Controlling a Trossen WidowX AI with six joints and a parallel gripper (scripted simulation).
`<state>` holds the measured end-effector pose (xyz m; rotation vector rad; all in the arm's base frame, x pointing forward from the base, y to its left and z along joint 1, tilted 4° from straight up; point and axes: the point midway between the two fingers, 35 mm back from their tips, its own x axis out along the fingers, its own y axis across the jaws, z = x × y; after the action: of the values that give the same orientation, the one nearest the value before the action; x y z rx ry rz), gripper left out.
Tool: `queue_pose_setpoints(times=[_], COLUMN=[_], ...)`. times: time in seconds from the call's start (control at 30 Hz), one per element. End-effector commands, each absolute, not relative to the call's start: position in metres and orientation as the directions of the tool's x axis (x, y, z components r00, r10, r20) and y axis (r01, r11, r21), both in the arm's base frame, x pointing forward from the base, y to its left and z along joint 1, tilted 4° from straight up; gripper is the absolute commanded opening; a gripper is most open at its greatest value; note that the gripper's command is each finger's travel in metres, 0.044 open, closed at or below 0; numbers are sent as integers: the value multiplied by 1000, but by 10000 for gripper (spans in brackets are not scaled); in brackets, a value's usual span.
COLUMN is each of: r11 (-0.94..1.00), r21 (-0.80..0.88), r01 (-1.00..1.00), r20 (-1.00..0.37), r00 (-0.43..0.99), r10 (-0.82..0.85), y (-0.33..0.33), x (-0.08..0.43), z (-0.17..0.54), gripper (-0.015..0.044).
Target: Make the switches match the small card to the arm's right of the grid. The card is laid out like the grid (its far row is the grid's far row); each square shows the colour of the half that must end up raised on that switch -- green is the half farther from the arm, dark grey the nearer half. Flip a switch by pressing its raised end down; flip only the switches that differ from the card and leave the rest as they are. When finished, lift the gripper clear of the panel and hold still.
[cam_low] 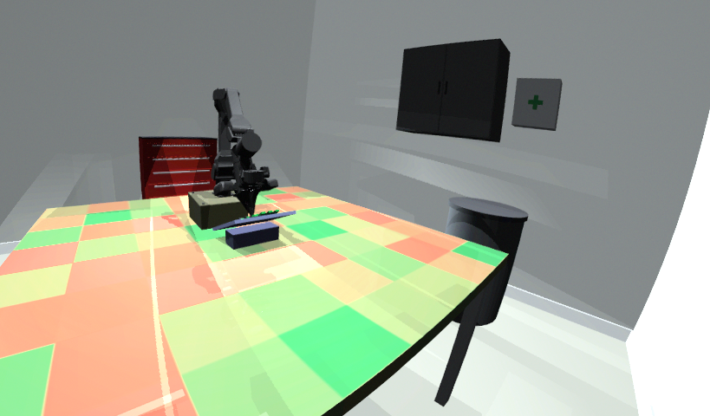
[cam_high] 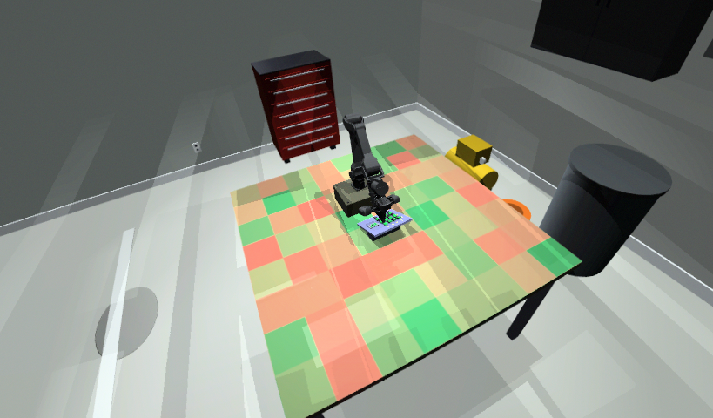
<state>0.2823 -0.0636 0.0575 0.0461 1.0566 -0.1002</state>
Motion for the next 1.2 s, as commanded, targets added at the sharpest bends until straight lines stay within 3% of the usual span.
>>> queue_pose_setpoints(times=[0.0,0.23,0.43,0.63,0.93,1.17], r11=[994,994,994,994,994,994], r21=[-10,-10,-10,-9,-3,-3], r01=[105,104,105,105,105,105], r20=[-870,-871,-883,-884,-884,-874], r00=[490,487,466,464,464,482], r10=[-60,-60,-58,-57,-52,-53], y=[-64,-64,-60,-54,15,15], x=[283,282,254,253,227,239], z=[57,59,114,113,95,70], gripper=[0,0,0,0,0,0])
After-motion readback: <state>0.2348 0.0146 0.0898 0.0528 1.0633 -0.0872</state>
